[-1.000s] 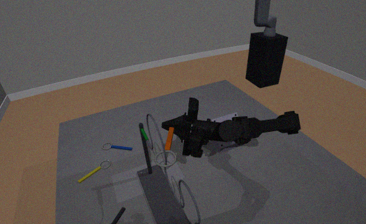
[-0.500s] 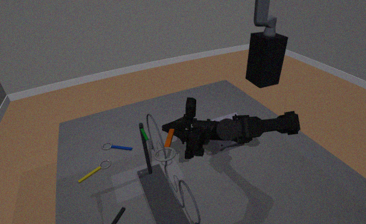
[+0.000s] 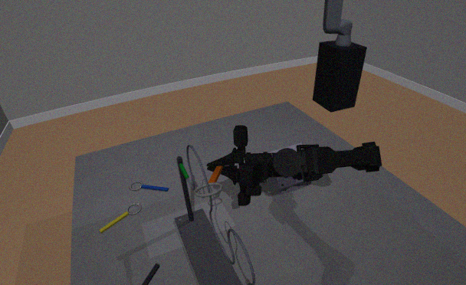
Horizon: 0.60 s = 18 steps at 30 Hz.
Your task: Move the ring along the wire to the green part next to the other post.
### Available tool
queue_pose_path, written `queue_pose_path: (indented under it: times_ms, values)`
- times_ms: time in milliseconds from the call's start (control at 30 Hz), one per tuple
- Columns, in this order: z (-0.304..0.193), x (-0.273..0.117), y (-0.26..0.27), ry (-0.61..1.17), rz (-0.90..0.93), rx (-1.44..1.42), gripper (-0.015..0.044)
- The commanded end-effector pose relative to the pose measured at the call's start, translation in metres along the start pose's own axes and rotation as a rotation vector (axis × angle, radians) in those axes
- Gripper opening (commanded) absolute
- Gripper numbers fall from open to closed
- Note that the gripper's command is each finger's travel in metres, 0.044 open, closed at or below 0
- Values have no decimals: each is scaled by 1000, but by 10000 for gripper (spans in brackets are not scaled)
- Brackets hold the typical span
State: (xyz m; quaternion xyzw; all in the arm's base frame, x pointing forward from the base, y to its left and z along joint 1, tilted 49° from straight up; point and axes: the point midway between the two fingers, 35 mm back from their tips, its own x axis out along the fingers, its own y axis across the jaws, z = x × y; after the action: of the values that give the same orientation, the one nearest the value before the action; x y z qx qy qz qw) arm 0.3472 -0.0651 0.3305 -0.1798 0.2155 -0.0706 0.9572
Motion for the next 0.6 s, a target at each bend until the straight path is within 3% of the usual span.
queue_pose_path:
  times_ms: [0, 567]
  values:
    - [2, -1, 1, 1, 26, 51, -150]
    - [4, -2, 9, 27, 136, 244, -150]
